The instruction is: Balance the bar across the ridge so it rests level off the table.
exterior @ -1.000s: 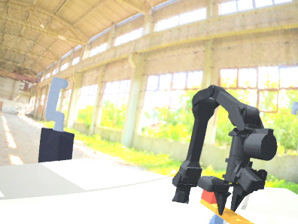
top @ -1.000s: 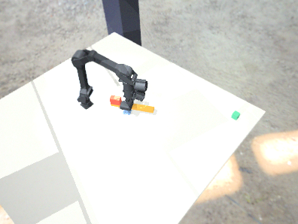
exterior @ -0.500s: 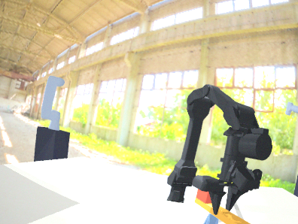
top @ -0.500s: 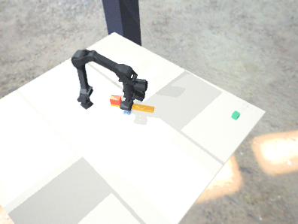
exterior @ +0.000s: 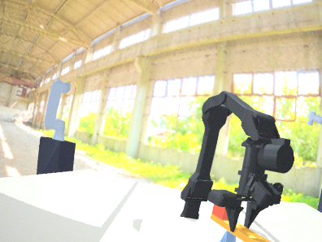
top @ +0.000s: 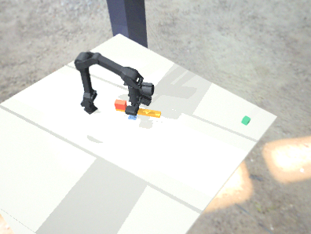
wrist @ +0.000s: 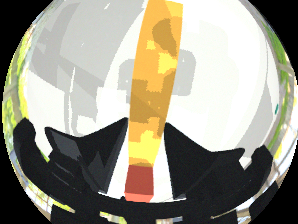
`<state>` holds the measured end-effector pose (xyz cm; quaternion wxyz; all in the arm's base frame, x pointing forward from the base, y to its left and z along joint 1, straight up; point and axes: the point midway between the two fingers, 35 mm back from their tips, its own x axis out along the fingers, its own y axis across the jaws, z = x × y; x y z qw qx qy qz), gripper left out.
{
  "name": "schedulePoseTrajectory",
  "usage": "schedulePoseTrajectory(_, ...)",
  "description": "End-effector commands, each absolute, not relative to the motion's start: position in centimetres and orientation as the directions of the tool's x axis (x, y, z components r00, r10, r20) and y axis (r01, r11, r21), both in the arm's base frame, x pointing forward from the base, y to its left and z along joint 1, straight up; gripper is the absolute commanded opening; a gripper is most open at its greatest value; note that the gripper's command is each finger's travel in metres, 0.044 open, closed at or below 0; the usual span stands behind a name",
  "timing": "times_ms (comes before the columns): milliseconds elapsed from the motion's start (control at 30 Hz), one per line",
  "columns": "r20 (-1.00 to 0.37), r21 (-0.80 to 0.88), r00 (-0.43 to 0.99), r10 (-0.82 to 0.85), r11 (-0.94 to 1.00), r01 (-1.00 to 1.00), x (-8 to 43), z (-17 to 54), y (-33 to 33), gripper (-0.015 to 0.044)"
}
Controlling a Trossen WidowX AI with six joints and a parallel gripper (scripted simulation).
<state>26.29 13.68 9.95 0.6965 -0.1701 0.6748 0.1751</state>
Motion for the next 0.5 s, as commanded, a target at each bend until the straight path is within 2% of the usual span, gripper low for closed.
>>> schedulePoseTrajectory(0, -1.000, -0.001, 0.028, 0.014, 0.881, -0.473, 26.29, 9.94, 13.68, 0.0185)
schedulePoseTrajectory(333, -1.000, -0.001, 0.028, 0.014, 0.881, -0.473, 26.29, 9.94, 13.68, 0.0440)
schedulePoseTrajectory(467, -1.000, -0.001, 0.028, 0.014, 0.881, -0.473, 26.40, 10.76, 13.74, 0.0440)
